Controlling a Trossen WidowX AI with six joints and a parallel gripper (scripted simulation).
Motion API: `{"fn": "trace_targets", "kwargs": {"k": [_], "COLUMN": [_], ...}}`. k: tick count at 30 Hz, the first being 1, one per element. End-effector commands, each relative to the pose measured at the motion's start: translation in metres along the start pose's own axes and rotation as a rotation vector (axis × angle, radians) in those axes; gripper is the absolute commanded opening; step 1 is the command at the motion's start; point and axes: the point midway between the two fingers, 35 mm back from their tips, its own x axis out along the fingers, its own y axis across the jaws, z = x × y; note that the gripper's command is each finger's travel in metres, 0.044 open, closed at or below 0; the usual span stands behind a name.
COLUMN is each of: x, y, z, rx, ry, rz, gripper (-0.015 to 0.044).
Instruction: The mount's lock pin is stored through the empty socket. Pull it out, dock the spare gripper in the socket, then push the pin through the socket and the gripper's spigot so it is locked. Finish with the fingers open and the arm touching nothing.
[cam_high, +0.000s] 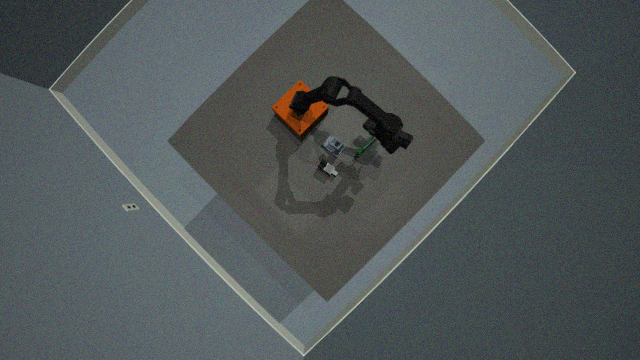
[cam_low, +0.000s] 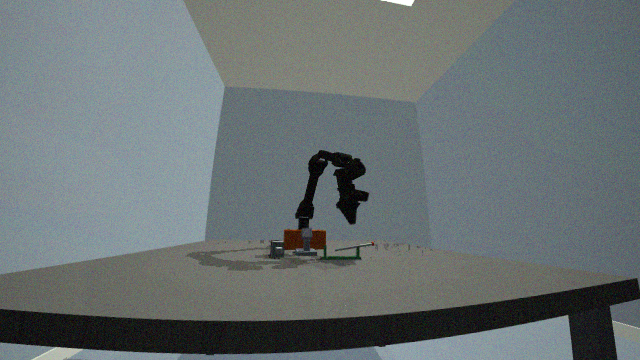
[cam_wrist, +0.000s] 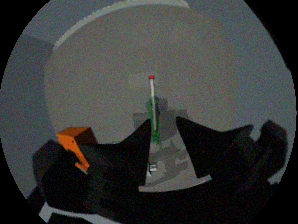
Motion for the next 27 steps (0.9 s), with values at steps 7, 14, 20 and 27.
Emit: {"fn": "trace_targets", "kwargs": {"k": [7, 14, 20, 27], "x": [0.047, 0.058, 0.068, 0.079], "y": [0.008, 0.007, 0.007, 0.008], "z": [-0.011, -0.013, -0.014, -0.016], "rx": [0.002, 0.002, 0.002, 0.002], "ry": [0.016, 0.016, 0.016, 0.016], "rz": [0.030, 0.030, 0.030, 0.030], "gripper": [0.0180, 0.0180, 0.0180, 0.0180]}}
